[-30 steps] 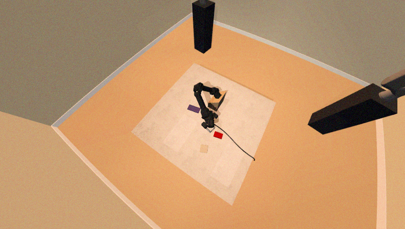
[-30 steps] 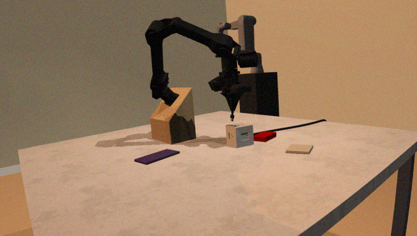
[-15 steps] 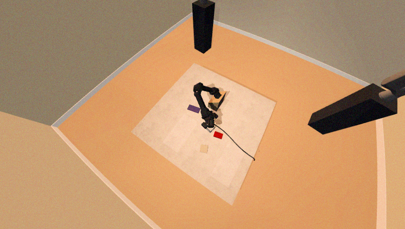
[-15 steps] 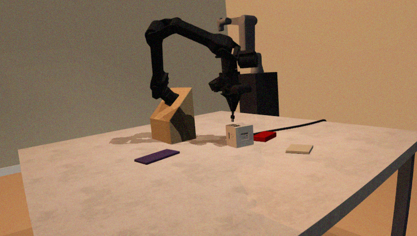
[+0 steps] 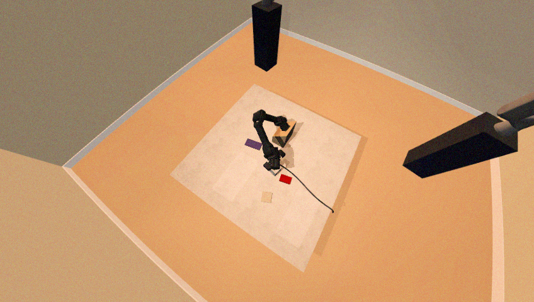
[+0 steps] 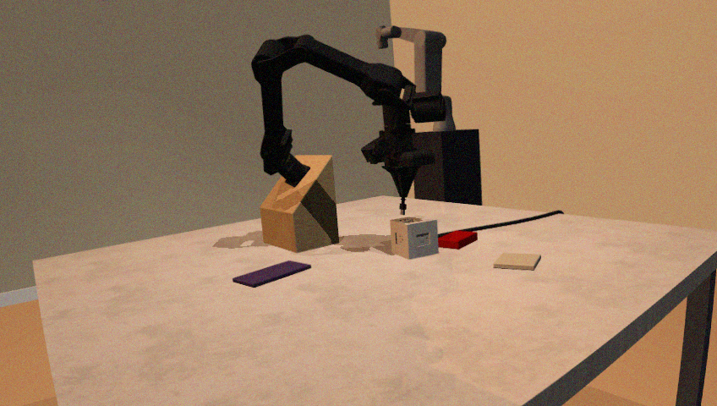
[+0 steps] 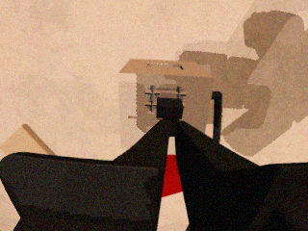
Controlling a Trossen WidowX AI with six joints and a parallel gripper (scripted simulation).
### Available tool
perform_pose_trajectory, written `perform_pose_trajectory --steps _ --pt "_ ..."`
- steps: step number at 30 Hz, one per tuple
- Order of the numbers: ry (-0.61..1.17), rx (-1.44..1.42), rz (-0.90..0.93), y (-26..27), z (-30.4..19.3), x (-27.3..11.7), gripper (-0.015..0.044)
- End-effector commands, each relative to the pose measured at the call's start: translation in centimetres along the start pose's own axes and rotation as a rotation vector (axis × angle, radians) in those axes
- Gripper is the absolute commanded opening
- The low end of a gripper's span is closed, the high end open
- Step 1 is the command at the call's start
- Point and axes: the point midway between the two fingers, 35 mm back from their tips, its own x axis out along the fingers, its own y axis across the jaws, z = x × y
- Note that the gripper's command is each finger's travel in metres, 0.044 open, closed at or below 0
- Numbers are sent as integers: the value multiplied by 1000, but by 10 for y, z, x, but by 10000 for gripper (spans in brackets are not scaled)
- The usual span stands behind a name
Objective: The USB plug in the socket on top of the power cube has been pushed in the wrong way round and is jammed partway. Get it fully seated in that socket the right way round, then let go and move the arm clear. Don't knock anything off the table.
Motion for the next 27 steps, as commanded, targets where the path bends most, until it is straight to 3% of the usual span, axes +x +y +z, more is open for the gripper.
perform_pose_trajectory --steps 1,27 --pt "8 -2 1 0 0 0 0" --pt "25 -4 0 0 -2 3 0"
